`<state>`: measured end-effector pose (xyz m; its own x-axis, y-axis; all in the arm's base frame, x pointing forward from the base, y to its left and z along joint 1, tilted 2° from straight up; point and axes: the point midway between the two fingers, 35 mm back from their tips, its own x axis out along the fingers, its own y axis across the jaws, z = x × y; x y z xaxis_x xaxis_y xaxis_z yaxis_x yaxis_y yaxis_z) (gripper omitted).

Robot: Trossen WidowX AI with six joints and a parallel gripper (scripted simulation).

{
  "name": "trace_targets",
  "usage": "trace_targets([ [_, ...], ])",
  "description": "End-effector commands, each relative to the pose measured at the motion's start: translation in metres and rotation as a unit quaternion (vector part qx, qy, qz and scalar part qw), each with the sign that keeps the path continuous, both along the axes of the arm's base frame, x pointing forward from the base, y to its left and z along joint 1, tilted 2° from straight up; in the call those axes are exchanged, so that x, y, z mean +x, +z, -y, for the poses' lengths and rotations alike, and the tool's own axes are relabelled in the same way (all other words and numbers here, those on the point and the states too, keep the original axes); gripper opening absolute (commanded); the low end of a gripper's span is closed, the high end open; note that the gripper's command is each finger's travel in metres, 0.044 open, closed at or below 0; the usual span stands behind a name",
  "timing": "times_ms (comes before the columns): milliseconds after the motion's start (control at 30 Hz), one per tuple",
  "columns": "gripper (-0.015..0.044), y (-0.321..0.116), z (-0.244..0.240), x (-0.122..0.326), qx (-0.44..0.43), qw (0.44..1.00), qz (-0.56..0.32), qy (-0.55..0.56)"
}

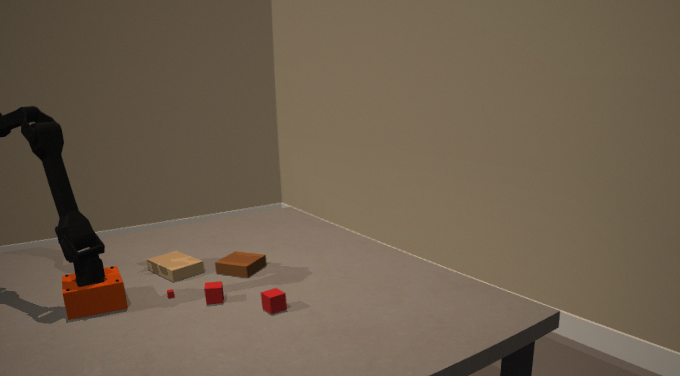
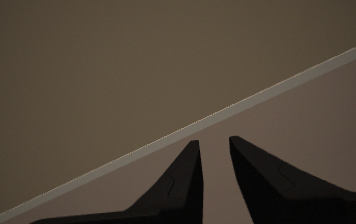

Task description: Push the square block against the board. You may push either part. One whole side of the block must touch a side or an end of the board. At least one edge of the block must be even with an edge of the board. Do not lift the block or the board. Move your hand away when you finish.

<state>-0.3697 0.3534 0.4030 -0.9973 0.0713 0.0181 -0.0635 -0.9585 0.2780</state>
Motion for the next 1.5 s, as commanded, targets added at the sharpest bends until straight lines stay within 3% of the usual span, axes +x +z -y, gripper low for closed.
trace_targets([
  [0,0.0000,-0.011,-0.022,0.027,-0.013,0.999,0.015,-0.051],
  [400,0.0000,-0.062,-0.090,0.135,-0.081,0.969,0.070,-0.223],
  [700,0.0000,-0.100,-0.112,0.230,-0.125,0.924,0.110,-0.345],
  [1100,0.0000,-0.152,-0.105,0.350,-0.200,0.841,0.154,-0.479],
  [1467,0.0000,-0.210,-0.059,0.460,-0.301,0.727,0.184,-0.589],
])
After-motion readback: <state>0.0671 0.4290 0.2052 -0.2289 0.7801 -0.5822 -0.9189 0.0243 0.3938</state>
